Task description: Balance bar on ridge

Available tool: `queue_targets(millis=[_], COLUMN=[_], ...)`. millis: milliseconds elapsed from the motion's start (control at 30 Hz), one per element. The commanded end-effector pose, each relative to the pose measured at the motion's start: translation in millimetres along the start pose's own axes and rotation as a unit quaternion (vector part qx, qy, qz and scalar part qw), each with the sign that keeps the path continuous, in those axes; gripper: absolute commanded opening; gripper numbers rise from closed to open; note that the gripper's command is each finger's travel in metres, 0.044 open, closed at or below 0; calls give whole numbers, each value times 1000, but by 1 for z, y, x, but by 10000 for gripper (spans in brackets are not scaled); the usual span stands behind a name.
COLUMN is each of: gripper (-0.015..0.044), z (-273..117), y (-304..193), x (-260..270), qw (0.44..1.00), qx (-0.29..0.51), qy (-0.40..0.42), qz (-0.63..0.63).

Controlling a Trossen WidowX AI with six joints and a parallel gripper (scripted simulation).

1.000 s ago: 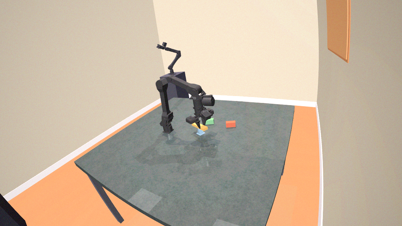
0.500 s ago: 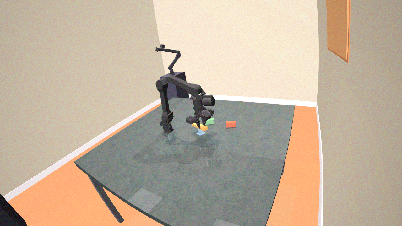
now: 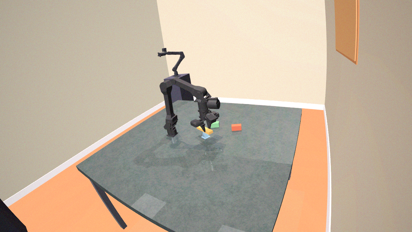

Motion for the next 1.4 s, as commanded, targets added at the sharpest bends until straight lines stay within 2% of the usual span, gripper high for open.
queue_targets(millis=[0, 767, 967, 1000, 1367], gripper=[0, 0, 157, 167, 167], z=[0, 0, 0, 0, 0], y=[0, 0, 0, 0, 0], x=[0, 0, 0, 0, 0], qw=[1000, 1000, 1000, 1000, 1000], qx=[0, 0, 0, 0, 0], qy=[0, 0, 0, 0, 0], qz=[0, 0, 0, 0, 0])
Point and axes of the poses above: the point midway between the two fingers, 35 mm back from their tips, its own z axis out along the fingers, its own x axis across the jaws, y = z × x, the point moved 8 cm from there along -z, back along the fingers, and after that the axes turned 6 degrees about -z, right-handed, at the moved point
